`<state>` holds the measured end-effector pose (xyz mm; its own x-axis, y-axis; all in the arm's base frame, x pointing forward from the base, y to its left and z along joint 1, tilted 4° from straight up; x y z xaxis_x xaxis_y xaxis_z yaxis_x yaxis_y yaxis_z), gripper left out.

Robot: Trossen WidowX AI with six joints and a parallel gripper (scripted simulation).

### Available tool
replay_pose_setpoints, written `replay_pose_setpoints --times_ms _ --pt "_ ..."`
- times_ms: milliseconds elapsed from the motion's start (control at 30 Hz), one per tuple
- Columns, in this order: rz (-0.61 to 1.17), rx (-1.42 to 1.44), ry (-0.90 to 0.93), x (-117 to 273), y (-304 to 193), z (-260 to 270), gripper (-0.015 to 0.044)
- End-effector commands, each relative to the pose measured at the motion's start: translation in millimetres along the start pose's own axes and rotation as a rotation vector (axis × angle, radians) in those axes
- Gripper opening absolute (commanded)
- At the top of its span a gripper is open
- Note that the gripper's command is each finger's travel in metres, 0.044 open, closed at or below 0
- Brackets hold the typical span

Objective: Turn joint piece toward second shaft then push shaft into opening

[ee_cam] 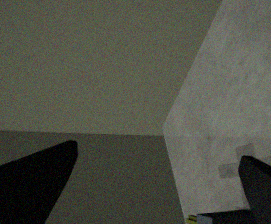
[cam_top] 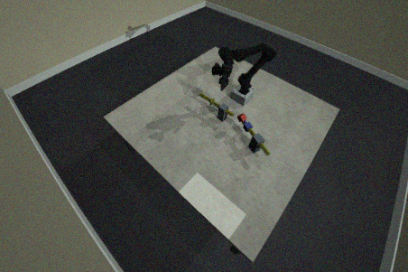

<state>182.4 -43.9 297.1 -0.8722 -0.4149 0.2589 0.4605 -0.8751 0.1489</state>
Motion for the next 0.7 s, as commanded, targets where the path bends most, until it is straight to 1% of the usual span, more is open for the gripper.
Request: replay_pose_setpoints --times_ms 0,667 --pt "0.015 0.010 -0.058 -8.5 0.2 1.7 0.0440" --pt "0.172 0.138 -0.405 -51.3 -15.7 6.1 0.0440"
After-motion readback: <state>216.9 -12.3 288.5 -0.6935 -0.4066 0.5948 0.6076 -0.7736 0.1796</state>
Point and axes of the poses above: the point midway between the two fingers, 35 mm back from their tips, its own x axis back along the fingers, its own z axis across the jaws, y = z × x, the point moved 9 cm from there along x, back along the fingers, and after that the axes turned 1 degree about -x, right-handed, at the moved point
